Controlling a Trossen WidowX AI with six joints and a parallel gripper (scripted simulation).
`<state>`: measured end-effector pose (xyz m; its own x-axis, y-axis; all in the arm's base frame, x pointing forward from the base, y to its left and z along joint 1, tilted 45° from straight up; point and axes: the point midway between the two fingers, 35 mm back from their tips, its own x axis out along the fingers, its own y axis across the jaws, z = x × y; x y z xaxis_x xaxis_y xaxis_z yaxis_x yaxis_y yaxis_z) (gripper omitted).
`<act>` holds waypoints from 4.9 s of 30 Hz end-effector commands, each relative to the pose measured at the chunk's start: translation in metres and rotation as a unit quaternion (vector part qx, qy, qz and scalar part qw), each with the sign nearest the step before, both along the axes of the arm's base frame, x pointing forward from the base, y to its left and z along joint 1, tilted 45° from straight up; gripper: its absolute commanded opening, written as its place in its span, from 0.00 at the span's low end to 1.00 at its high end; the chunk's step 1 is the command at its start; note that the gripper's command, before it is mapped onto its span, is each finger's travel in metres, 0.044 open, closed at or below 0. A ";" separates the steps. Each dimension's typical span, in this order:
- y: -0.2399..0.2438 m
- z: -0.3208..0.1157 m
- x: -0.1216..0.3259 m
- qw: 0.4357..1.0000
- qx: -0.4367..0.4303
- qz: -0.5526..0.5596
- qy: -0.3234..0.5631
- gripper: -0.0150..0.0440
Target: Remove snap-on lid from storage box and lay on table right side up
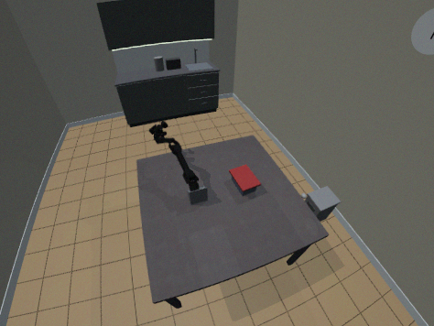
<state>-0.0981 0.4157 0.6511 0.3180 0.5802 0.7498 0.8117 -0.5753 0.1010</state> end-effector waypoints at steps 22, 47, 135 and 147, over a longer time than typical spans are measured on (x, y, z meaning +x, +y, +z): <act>0.040 -0.065 0.192 0.933 -0.163 -0.235 -0.219 0.65; -0.097 -0.245 0.474 0.753 -0.486 -0.366 -0.252 0.65; -0.447 -0.639 0.405 0.721 -0.594 -0.280 0.223 0.65; -0.437 -0.647 0.420 0.722 -0.591 -0.281 0.223 0.65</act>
